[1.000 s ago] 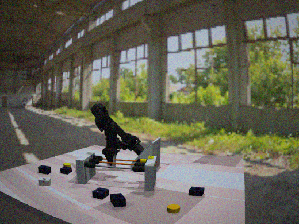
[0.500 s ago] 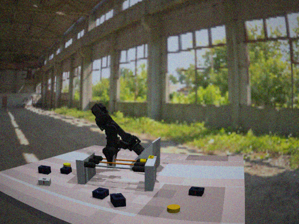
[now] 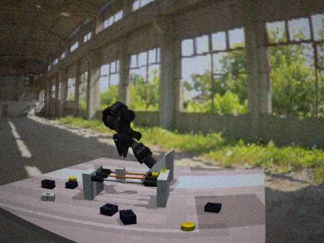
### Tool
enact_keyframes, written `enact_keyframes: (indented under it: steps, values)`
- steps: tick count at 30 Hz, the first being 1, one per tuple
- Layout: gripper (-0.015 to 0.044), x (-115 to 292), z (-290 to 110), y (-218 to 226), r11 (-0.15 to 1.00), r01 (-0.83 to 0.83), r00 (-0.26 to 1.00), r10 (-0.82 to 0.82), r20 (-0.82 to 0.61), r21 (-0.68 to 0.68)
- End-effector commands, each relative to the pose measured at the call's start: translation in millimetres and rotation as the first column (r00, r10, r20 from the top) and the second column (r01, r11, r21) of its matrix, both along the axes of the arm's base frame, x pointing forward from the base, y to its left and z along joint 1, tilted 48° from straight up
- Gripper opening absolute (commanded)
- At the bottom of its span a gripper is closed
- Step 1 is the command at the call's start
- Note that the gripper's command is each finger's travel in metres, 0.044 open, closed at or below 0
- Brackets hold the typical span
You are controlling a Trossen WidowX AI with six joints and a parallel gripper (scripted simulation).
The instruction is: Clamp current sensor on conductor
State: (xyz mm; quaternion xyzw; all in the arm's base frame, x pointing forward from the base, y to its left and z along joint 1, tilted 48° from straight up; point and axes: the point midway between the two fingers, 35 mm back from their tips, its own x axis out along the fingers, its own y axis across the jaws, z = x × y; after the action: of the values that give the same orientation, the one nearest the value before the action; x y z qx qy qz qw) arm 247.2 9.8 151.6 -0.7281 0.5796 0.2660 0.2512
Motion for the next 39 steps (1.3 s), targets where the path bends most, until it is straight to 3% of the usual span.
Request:
enact_keyframes:
  steps: [1, 39]
  values:
    - [0.0440, -1.2, 1.3, 1.1, 1.000, 0.003, 1.000, -0.003, 0.005, 0.005]
    - [0.0440, -2.9, -0.8, 3.1, 1.000, 0.023, 0.999, -0.023, 0.040, 0.000]
